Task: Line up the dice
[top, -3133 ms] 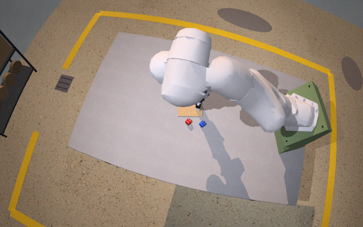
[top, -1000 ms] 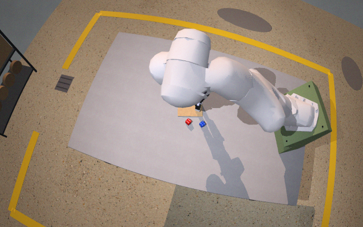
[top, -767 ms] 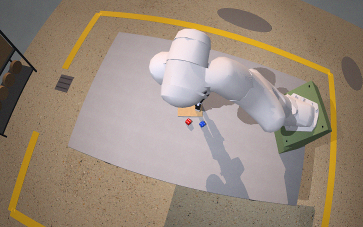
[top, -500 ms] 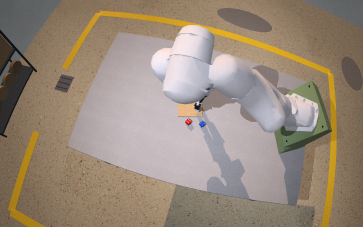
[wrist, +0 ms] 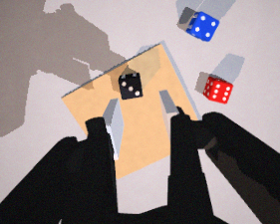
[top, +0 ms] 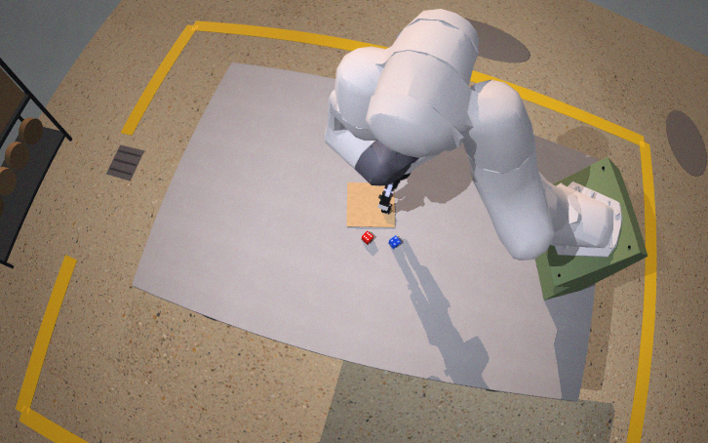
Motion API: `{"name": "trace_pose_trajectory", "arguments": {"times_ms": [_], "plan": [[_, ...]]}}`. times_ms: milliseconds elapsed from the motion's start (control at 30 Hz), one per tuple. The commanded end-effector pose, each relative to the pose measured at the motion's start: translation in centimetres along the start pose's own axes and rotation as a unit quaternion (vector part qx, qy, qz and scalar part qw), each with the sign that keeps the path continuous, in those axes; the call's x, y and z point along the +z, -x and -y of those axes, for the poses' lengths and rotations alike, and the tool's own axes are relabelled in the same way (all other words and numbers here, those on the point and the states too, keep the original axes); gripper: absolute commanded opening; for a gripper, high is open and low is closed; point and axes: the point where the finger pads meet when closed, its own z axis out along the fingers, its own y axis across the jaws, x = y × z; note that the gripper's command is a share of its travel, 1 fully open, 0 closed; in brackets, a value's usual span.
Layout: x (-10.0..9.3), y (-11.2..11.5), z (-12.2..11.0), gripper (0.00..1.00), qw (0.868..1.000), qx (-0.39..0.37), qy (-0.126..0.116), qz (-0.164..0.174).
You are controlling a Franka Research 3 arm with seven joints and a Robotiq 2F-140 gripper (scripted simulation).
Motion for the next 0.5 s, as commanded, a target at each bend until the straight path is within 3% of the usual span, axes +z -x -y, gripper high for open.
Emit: {"name": "trace_pose_trajectory", "arguments": {"times_ms": [0, 233, 267, 467], "plan": [[-1.38, -0.78, 0.68, 0.25, 1.0, 0.008, -0.012, -0.019], [-2.08, -0.76, 0.67, 0.25, 1.0, 0.008, -0.012, -0.019], [-2.08, -0.76, 0.67, 1.0, 1.0, 0.008, -0.012, -0.019], [-2.08, -0.76, 0.67, 1.0, 1.0, 0.008, -0.012, -0.019]]}}
